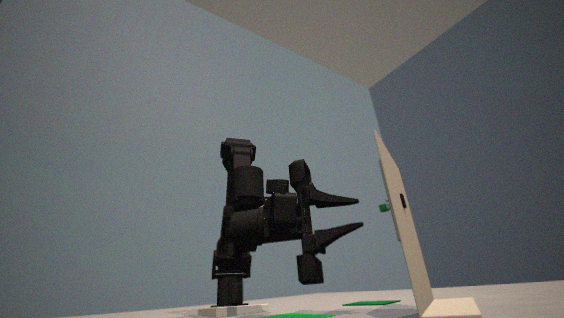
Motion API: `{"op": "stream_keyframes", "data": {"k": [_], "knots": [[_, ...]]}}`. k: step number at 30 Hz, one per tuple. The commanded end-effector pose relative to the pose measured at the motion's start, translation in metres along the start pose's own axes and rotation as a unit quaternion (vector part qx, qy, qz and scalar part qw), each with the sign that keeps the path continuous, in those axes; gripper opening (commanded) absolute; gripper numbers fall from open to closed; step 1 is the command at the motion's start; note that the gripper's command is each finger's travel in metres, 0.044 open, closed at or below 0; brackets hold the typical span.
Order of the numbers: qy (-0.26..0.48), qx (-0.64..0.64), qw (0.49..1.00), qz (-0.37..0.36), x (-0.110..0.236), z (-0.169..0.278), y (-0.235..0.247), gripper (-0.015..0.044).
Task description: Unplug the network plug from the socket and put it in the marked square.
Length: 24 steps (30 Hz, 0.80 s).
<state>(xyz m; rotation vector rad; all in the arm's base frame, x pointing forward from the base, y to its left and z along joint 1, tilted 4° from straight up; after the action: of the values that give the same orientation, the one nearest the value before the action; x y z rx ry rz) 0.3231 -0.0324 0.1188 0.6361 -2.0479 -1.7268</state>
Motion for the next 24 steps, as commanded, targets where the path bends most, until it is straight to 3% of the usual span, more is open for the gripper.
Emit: {"op": "stream_keyframes", "data": {"k": [1,24], "knots": [[-0.003,-0.001,1.000,-0.001,-0.006,-0.004,0.000,0.0156],[-0.003,0.000,1.000,-0.003,-0.041,-0.011,0.000,0.0156]]}}
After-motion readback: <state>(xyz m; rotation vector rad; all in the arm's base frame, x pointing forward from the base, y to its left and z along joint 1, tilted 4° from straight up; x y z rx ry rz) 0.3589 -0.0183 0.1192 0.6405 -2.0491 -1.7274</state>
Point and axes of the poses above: the point midway between the two fingers, 35 mm back from their tips, its own x axis back along the fingers, its own y axis across the jaws, z = x × y, the point moved 4 cm from there along x, back along the fingers, and after that the axes turned 12 degrees about x, right-handed, at the moved point
